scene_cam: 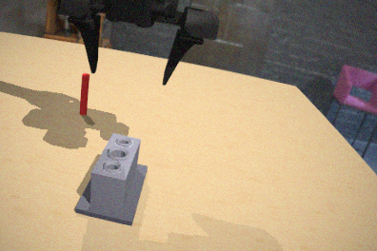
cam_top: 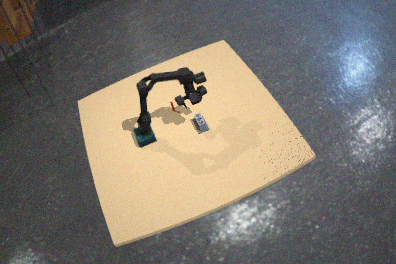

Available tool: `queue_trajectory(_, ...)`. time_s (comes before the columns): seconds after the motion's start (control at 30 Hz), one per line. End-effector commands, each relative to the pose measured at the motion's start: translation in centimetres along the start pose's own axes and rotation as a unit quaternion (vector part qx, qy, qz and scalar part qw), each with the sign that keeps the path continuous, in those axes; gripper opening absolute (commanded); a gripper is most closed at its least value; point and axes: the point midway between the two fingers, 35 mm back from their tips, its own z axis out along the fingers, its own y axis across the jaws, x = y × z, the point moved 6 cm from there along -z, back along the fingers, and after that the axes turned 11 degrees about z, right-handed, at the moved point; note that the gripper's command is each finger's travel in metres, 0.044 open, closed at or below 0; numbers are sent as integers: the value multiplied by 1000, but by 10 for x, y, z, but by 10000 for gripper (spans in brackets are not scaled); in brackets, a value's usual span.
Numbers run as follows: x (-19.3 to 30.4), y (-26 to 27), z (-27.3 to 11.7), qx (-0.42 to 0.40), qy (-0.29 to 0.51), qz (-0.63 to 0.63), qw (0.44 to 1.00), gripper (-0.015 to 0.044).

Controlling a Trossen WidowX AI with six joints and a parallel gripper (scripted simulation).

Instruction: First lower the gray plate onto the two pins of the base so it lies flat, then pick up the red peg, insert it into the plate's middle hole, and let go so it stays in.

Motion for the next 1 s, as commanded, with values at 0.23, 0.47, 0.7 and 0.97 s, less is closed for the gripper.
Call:
queue_trajectory(0.23,121,-96,2,1,4,-177,984,440)
queue_trajectory(0.47,138,-120,3,2,5,-219,976,440)
queue_trajectory(0.7,138,-120,31,2,4,-219,976,440)
queue_trajectory(0.97,135,-119,46,2,4,-219,976,440)
